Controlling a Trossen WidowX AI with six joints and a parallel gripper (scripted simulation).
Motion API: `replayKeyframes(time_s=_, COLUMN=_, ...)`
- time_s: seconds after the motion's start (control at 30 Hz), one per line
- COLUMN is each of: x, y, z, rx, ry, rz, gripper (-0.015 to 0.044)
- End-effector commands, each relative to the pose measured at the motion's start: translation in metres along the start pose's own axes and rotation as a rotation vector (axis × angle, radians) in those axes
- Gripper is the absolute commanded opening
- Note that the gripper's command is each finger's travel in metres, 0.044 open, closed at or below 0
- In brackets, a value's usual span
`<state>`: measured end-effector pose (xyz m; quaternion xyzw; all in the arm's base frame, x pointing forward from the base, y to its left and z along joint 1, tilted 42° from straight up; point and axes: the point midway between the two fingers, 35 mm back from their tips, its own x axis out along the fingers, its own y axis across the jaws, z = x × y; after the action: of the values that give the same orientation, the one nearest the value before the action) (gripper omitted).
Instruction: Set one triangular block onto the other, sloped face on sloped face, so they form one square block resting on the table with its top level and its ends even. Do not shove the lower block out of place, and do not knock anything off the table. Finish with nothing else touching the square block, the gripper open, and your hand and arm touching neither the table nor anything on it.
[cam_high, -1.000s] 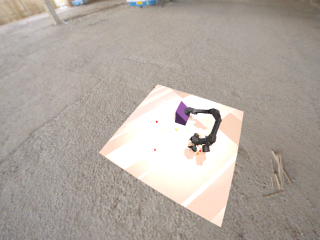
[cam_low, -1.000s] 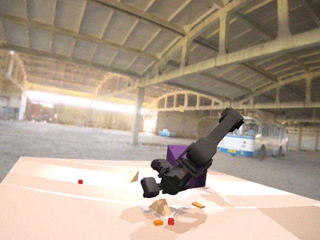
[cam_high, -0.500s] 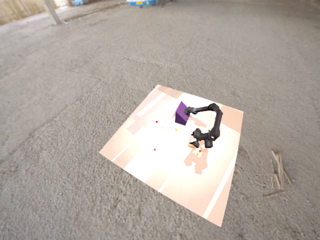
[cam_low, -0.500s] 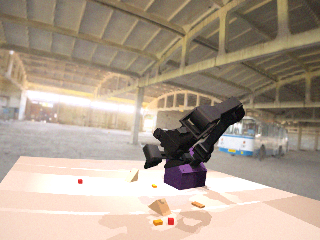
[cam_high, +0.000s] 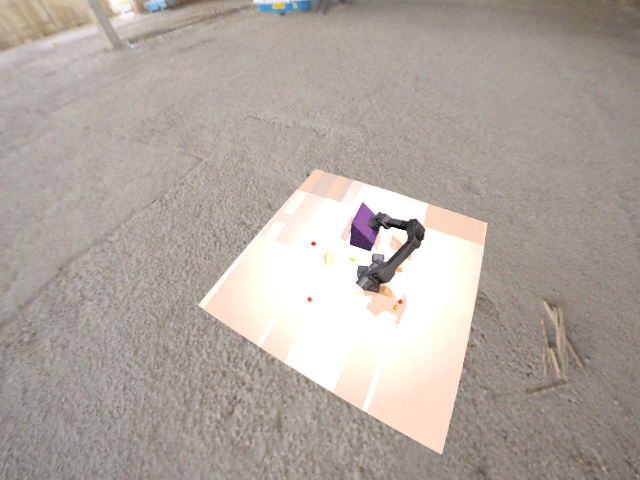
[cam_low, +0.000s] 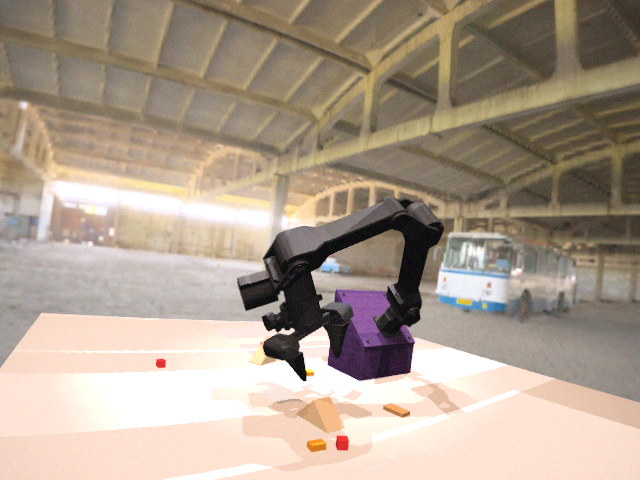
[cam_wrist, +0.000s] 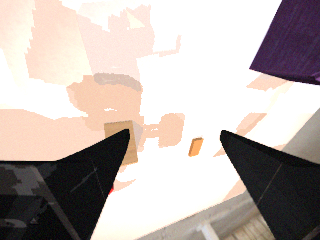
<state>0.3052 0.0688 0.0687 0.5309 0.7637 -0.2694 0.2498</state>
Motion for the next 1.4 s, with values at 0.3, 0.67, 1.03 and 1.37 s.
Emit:
replayKeyframes(time_s=0.3, x=-0.02, y=0.027, z=0.026, rx=-0.037, ry=0.588, rz=0.429, gripper=0.044)
replayKeyframes(time_s=0.67, x=0.006, y=0.043, z=0.021, rx=-0.033, ry=0.571, rz=0.445, gripper=0.044)
replayKeyframes(time_s=1.03, x=0.036, y=0.061, z=-0.005, rx=-0.06, ry=0.609, rz=0.437, gripper=0.044)
replayKeyframes(time_s=1.37, x=0.051, y=0.063, z=-0.034, rx=-0.096, ry=0.68, rz=0.396, gripper=0.044)
